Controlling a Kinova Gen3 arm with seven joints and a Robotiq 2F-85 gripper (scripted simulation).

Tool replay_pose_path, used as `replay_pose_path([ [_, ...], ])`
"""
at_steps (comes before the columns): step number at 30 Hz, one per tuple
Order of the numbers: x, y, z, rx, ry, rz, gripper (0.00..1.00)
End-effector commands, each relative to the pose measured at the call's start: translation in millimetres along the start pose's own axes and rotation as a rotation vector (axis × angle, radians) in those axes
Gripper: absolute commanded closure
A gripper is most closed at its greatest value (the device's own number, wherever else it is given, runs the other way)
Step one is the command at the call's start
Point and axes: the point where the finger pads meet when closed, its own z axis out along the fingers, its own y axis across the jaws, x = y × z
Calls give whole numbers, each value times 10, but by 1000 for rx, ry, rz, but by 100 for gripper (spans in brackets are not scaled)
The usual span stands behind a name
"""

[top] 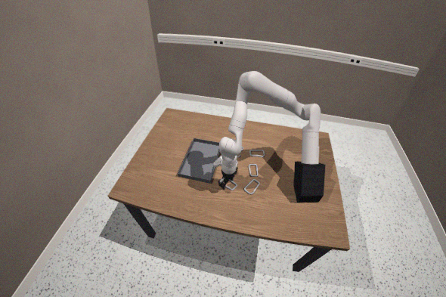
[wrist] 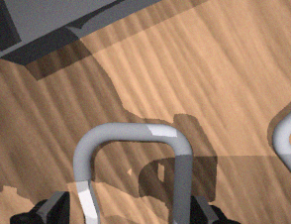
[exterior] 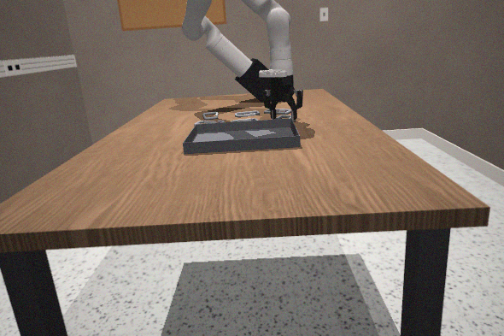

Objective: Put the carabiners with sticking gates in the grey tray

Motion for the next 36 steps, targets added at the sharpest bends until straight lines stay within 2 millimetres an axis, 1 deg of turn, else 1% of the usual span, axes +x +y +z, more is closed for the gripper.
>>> replay_pose_path([
  [1, 3, -8, -10, 2, 1, 0, 25],
  [16, 3, -8, -10, 2, 1, 0, 25],
  [17, 3, -7, -10, 2, 1, 0, 29],
  [33, 3, -7, -10, 2, 1, 0, 29],
  [34, 4, -7, -15, 2, 1, 0, 33],
  [36, 4, -7, -15, 2, 1, 0, 33],
])
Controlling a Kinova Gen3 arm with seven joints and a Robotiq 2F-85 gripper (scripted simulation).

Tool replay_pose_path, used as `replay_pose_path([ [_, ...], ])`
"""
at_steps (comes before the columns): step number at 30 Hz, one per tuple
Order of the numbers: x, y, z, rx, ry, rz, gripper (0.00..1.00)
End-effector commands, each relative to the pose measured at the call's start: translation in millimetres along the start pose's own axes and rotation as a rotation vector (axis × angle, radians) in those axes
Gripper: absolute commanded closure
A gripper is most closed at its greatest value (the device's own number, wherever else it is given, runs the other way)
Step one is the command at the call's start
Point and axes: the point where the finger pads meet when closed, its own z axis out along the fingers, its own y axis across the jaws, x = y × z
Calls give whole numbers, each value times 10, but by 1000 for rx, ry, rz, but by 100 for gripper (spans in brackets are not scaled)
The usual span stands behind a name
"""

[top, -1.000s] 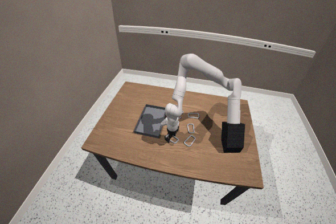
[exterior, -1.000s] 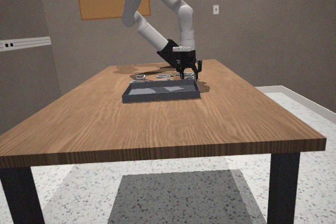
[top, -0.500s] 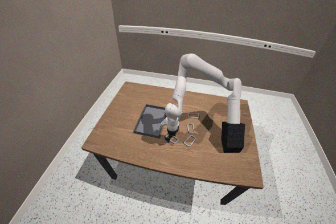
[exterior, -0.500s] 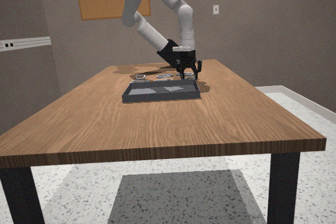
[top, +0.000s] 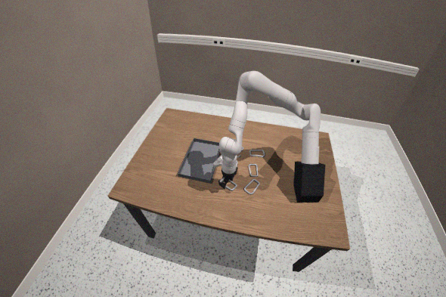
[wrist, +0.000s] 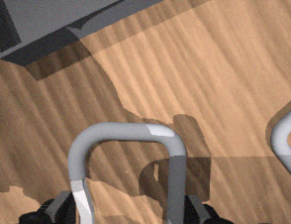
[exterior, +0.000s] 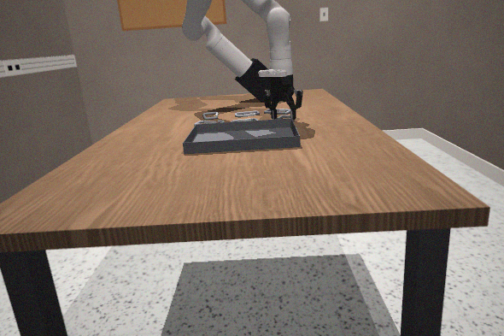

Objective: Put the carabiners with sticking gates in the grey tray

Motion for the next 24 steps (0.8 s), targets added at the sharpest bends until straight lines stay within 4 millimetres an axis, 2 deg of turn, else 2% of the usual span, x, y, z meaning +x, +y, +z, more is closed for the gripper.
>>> replay_pose_path([
  [1, 1, -11, -4, 3, 0, 0, 33],
  [14, 1, -11, -4, 3, 0, 0, 33],
  [15, 3, -11, -12, 3, 1, 0, 37],
  [24, 3, -11, -12, 3, 1, 0, 37],
])
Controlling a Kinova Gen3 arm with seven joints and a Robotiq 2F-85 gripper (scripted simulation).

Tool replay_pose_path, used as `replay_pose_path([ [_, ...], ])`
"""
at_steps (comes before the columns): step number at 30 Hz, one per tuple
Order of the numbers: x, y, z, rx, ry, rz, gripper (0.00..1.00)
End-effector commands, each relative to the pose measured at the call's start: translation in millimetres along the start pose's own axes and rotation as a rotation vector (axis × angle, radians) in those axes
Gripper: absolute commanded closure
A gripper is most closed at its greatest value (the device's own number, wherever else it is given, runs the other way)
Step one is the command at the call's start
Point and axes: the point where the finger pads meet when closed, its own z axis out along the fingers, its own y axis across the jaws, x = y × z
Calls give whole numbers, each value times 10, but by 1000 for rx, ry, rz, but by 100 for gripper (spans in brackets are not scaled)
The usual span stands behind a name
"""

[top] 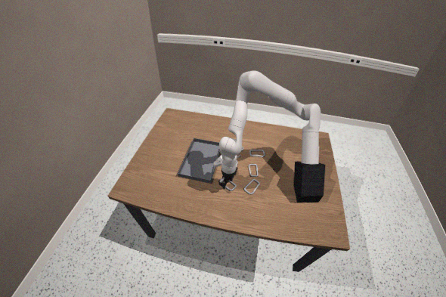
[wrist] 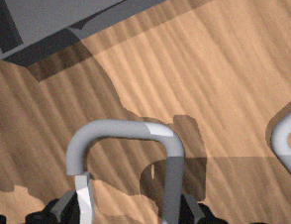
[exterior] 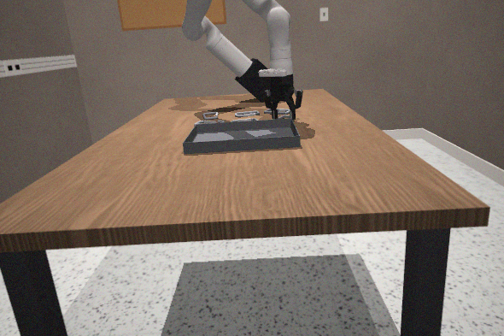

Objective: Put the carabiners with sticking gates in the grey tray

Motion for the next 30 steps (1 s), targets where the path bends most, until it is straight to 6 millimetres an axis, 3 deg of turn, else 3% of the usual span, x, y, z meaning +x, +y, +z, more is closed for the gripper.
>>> replay_pose_path([
  [1, 1, -7, -2, 2, 0, 0, 37],
  [30, 4, -8, -13, 2, 1, 0, 39],
])
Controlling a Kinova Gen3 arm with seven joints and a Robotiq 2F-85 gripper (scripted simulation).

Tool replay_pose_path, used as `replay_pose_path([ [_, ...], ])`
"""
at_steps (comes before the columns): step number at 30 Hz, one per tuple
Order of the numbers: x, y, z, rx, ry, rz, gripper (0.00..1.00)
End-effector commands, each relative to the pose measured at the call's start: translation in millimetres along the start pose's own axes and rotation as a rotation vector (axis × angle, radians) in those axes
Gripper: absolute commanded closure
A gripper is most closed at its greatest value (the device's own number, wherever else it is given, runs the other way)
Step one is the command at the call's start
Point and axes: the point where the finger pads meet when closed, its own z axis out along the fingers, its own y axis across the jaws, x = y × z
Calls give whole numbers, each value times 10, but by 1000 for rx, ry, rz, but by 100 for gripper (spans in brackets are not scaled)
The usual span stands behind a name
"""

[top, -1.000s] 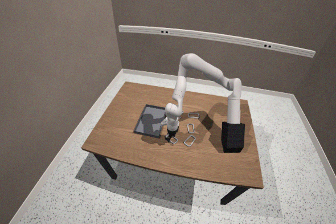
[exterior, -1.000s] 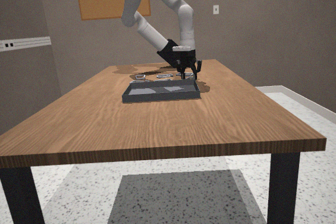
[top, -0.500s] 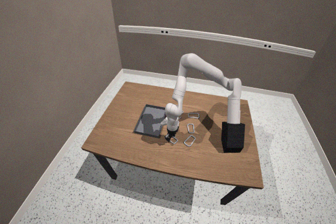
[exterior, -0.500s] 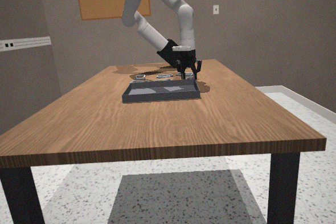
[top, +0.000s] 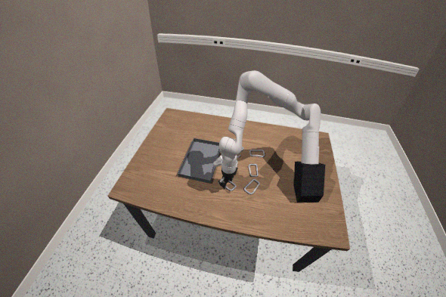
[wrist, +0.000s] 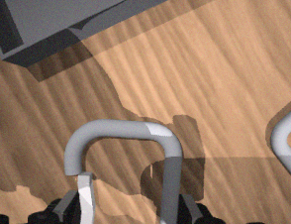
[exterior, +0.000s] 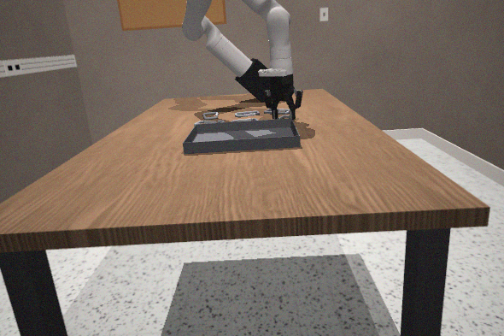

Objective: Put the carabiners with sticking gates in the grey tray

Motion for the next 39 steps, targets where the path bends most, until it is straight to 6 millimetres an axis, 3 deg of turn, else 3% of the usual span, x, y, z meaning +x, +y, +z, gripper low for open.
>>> replay_pose_path([
  [1, 2, -7, -9, 2, 1, 0, 39],
  [39, 3, -8, -13, 2, 1, 0, 41],
])
